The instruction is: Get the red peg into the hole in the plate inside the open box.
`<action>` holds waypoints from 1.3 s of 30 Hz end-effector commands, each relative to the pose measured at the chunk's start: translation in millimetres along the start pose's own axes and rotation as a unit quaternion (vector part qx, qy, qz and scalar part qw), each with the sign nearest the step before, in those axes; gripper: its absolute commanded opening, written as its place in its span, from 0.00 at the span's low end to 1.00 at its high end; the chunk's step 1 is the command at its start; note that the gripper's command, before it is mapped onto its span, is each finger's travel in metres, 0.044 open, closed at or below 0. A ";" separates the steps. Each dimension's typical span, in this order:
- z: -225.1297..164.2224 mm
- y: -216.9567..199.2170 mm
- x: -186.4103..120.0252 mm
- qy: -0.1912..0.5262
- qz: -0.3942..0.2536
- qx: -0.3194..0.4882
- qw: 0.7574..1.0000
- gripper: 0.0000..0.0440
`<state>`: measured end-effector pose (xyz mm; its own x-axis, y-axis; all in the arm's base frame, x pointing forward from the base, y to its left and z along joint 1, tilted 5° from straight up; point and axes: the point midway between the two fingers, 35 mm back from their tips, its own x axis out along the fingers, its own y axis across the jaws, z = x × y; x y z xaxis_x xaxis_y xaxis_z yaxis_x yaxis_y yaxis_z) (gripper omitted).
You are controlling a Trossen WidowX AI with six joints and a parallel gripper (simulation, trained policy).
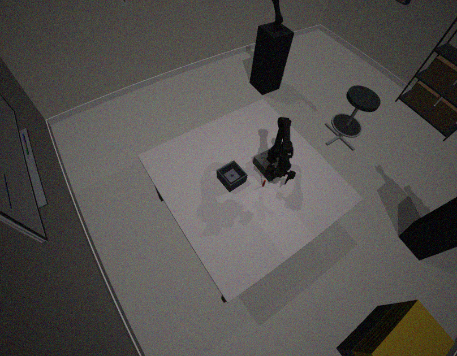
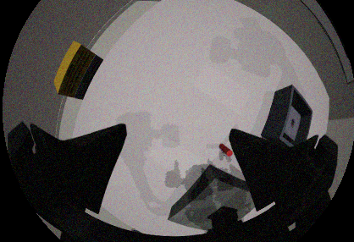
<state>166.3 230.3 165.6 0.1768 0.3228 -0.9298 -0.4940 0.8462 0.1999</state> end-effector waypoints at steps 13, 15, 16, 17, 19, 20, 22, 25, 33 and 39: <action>-27.7 -60.9 25.6 0.048 -0.096 0.251 0.962 1.00; -32.6 -67.7 28.9 0.054 -0.109 0.281 0.952 1.00; -35.1 -71.0 30.6 0.057 -0.116 0.295 0.947 1.00; -37.7 -74.3 32.4 0.060 -0.122 0.310 0.941 1.00; -43.1 -80.6 36.2 0.065 -0.136 0.339 0.929 1.00; -45.9 -83.6 38.1 0.068 -0.143 0.353 0.922 1.00; -51.6 -89.5 42.3 0.073 -0.157 0.382 0.908 1.00; -60.4 -97.9 49.3 0.080 -0.177 0.423 0.885 1.00; -78.5 -114.4 71.6 0.085 -0.218 0.510 0.828 0.98; -88.1 -122.6 92.8 0.075 -0.229 0.551 0.799 0.97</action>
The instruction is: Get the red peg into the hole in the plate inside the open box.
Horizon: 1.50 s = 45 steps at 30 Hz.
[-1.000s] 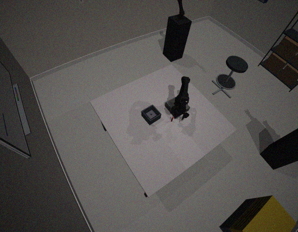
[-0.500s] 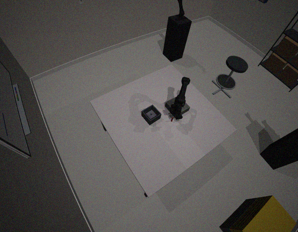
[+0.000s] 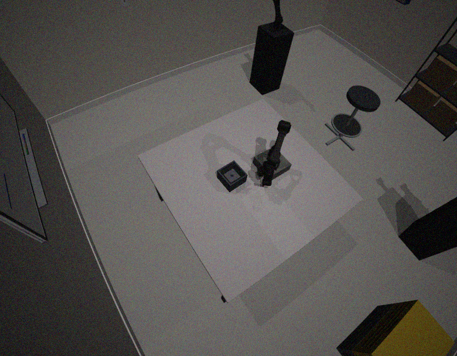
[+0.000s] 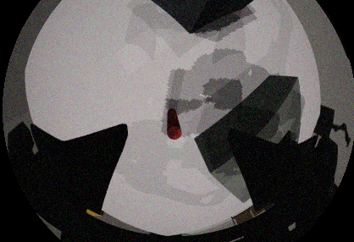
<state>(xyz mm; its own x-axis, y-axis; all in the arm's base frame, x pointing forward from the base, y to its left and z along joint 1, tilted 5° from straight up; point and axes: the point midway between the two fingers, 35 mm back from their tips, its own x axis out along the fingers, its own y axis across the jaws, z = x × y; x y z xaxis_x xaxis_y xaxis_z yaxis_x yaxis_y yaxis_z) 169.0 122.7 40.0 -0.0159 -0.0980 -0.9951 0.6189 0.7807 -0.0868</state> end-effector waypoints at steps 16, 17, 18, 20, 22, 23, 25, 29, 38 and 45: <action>-3.6 3.0 69.2 -0.011 0.023 0.105 0.994 0.88; -4.5 2.3 71.3 -0.009 0.022 0.108 0.994 0.83; -5.7 1.2 73.0 -0.007 0.019 0.111 0.994 0.78; -6.9 2.2 73.1 -0.002 0.019 0.114 0.993 0.67; -7.9 3.6 72.9 0.002 0.019 0.116 0.993 0.56; -8.3 4.6 72.6 0.004 0.020 0.116 0.993 0.51; -8.7 6.9 71.5 0.007 0.021 0.115 0.993 0.42; -7.9 8.0 69.9 0.009 0.014 0.110 0.994 0.22; -6.4 7.6 69.6 0.037 0.006 0.117 0.992 0.00; 9.4 13.1 52.4 -0.003 0.026 0.099 0.995 0.00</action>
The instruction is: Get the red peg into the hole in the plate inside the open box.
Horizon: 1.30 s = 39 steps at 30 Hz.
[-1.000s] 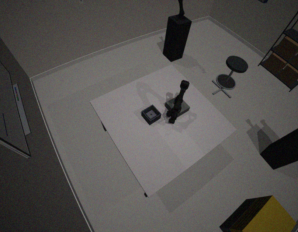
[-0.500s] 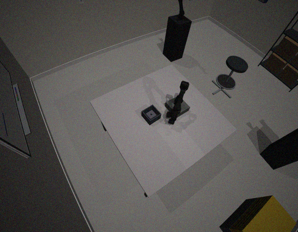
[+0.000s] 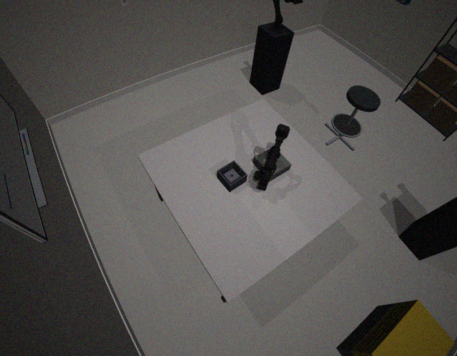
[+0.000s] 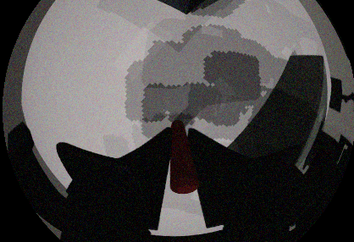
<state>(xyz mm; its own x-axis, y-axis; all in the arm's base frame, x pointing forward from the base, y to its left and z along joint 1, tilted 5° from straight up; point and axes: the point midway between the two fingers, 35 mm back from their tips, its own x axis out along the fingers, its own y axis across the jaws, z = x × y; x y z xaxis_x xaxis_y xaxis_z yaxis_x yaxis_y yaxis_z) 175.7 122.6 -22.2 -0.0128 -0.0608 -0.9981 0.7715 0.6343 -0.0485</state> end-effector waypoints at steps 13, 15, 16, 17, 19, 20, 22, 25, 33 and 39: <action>37.5 19.2 -53.4 -0.075 0.036 -0.045 0.996 0.00; 43.6 22.1 -61.2 -0.083 0.040 -0.047 0.995 0.00; 46.8 23.6 -65.1 -0.087 0.042 -0.048 0.994 0.00; 50.0 25.0 -68.9 -0.091 0.044 -0.049 0.994 0.00; 56.7 27.9 -76.6 -0.098 0.047 -0.049 0.993 0.00; 60.1 29.2 -80.3 -0.101 0.048 -0.048 0.993 0.00; 67.2 31.9 -87.6 -0.107 0.051 -0.047 0.992 0.00; 78.8 36.1 -97.8 -0.116 0.055 -0.044 0.991 0.00; 114.2 37.2 -113.2 -0.128 0.055 -0.023 0.990 0.00; 139.6 32.2 -115.5 -0.128 0.053 0.000 0.990 0.00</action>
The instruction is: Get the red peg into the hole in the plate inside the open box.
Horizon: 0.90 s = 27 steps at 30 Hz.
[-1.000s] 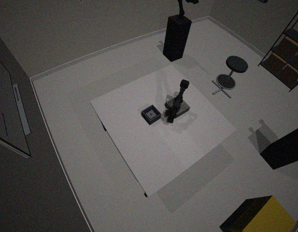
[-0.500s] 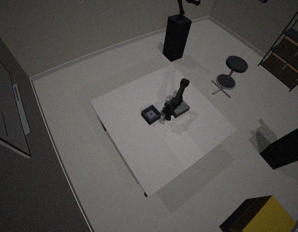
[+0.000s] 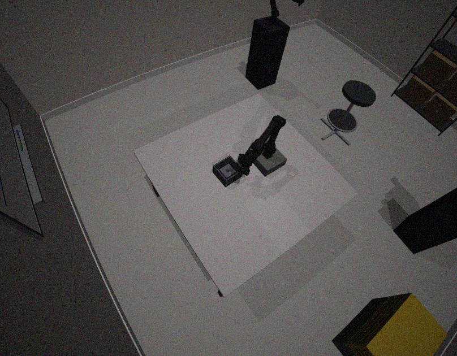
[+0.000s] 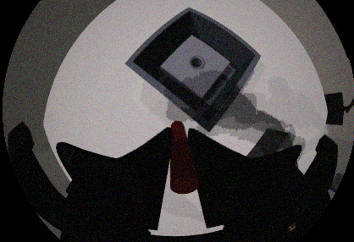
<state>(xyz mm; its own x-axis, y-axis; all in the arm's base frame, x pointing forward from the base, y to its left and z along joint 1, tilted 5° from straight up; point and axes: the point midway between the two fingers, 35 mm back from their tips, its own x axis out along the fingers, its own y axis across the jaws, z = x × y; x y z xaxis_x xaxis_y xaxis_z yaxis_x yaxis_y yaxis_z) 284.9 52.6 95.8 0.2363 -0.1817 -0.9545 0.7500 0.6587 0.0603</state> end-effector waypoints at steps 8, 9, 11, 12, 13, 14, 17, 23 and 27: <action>41.2 -9.8 11.7 0.000 -0.009 0.036 0.999 0.00; 44.7 -10.9 13.3 0.000 -0.010 0.040 0.999 0.00; 51.6 -12.9 16.9 0.000 -0.011 0.047 0.999 0.00; 55.0 -13.8 18.8 0.000 -0.011 0.051 0.999 0.00; 58.3 -14.8 20.7 0.000 -0.012 0.054 0.998 0.00; 61.5 -15.7 22.7 0.001 -0.012 0.058 0.998 0.00; 70.6 -18.5 29.0 0.002 -0.013 0.068 0.998 0.00; 84.3 -23.0 42.4 0.011 -0.016 0.084 0.996 0.01; 89.3 -25.0 53.3 0.020 -0.019 0.091 0.995 0.02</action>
<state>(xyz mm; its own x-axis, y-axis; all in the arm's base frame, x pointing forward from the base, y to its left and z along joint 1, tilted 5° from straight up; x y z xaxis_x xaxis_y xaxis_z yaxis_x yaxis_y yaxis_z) 329.4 -34.4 75.6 0.1905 -0.1836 -0.9644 0.8563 0.5115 0.0718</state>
